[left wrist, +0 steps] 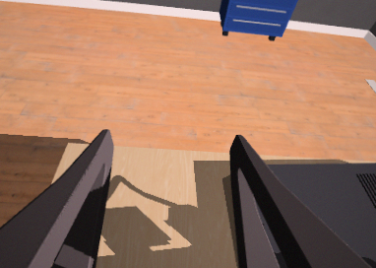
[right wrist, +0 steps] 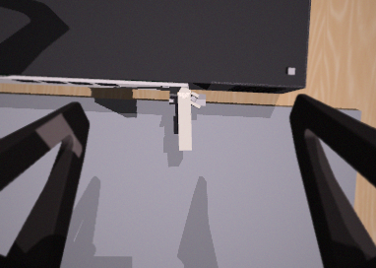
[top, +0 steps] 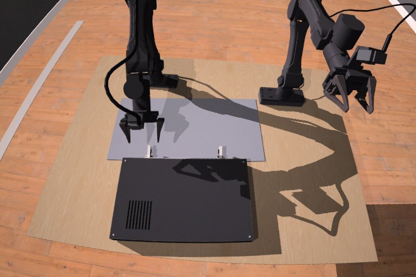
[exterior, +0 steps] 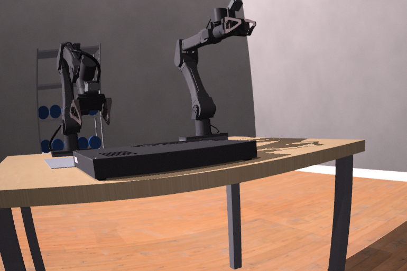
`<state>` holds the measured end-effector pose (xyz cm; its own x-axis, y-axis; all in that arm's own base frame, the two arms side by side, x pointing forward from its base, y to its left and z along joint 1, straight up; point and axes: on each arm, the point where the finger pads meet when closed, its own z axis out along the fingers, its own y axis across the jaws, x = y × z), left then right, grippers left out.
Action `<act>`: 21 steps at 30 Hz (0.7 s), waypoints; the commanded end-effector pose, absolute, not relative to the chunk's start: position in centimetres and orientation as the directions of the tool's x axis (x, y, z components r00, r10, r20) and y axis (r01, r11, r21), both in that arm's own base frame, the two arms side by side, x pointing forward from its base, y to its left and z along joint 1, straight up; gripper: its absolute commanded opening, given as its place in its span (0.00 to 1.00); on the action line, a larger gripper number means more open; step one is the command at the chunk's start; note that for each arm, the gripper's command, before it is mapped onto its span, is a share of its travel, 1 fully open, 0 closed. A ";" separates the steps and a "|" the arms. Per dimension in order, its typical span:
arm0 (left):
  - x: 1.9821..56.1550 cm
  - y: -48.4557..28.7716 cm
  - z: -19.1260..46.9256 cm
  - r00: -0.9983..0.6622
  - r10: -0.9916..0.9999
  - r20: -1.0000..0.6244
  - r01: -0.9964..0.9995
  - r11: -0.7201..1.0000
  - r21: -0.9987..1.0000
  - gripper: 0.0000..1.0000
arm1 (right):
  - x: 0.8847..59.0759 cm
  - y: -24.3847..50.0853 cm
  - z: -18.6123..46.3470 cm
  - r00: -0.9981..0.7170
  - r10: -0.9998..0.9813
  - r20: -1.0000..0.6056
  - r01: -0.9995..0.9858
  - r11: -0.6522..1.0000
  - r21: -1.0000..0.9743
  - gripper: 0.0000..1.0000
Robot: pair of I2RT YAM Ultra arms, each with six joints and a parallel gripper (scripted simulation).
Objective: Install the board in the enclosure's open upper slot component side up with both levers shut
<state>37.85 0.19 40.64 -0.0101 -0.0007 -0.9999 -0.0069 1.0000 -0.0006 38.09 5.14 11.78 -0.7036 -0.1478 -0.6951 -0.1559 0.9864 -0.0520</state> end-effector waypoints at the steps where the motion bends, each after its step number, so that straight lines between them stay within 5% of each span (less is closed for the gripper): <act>1: 38.4 0.2 40.4 -0.005 0.002 -1.000 -0.003 1.000 0.002 0.64 | 38.3 4.9 12.6 -0.670 -0.140 -0.729 -0.150 0.987 -0.052 1.00; 21: 38.1 0.1 41.2 0.013 0.000 -1.000 0.000 1.000 0.000 0.64 | 38.6 5.1 12.7 -0.668 -0.144 -0.730 -0.153 0.987 -0.054 1.00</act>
<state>37.85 0.19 40.65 -0.0098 -0.0007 -1.0000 -0.0069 1.0000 -0.0006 38.43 5.19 12.04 -0.6885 -0.1456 -0.7105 -0.1548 0.9866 -0.0522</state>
